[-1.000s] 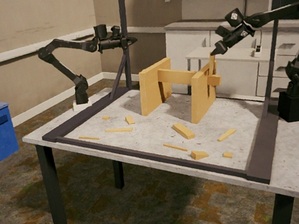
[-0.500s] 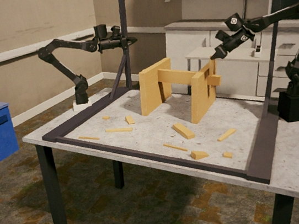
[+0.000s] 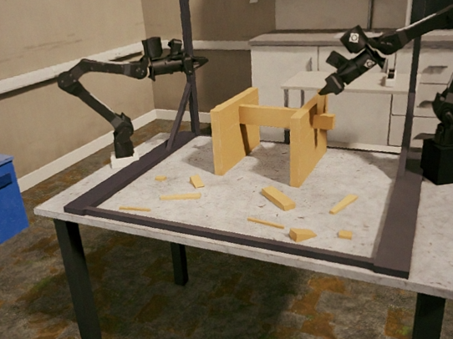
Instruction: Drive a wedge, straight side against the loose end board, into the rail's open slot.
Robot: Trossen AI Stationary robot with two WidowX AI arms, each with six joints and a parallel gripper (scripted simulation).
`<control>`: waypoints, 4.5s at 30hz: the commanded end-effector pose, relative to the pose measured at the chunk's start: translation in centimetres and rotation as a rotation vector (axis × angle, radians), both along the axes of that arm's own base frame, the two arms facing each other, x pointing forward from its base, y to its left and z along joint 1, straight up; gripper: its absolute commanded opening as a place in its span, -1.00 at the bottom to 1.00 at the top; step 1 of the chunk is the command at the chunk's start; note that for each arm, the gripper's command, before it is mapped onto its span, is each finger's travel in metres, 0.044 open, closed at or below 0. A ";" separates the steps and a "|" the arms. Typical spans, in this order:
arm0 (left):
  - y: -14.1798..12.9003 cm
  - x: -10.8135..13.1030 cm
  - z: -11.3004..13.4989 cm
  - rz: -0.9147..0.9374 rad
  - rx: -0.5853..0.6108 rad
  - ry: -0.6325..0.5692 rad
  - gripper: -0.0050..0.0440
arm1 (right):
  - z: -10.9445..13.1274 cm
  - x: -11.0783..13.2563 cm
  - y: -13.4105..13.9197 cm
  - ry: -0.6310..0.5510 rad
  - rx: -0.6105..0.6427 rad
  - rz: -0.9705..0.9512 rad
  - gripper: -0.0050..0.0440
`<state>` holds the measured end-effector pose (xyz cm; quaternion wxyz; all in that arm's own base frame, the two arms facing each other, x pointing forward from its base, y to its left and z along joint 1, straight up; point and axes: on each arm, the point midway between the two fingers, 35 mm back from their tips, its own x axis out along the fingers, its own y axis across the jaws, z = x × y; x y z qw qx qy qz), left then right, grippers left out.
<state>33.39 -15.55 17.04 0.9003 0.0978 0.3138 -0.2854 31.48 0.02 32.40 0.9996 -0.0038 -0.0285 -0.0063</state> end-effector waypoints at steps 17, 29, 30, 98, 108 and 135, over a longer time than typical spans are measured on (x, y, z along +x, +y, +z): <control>-0.1 0.3 0.4 0.003 -0.008 -0.022 -0.41 | 1.1 -0.1 0.1 -0.023 -0.002 0.001 0.02; -0.1 0.3 0.4 0.003 -0.008 -0.021 -0.41 | 1.1 -0.1 0.1 -0.023 -0.002 0.001 0.02; -0.1 0.3 0.4 0.003 -0.008 -0.021 -0.41 | 1.1 -0.1 0.1 -0.023 -0.002 0.001 0.02; 3.7 -5.0 4.9 -0.001 -0.006 -0.017 -0.41 | 1.1 -0.1 0.1 -0.023 -0.002 0.001 0.02; 3.7 -5.0 4.9 -0.001 -0.006 -0.017 -0.80 | 1.1 -0.1 0.1 -0.023 -0.002 0.001 0.02; 2.2 -2.2 5.0 0.346 -0.111 0.315 -0.85 | 1.1 -0.1 0.1 -0.023 -0.002 0.001 0.02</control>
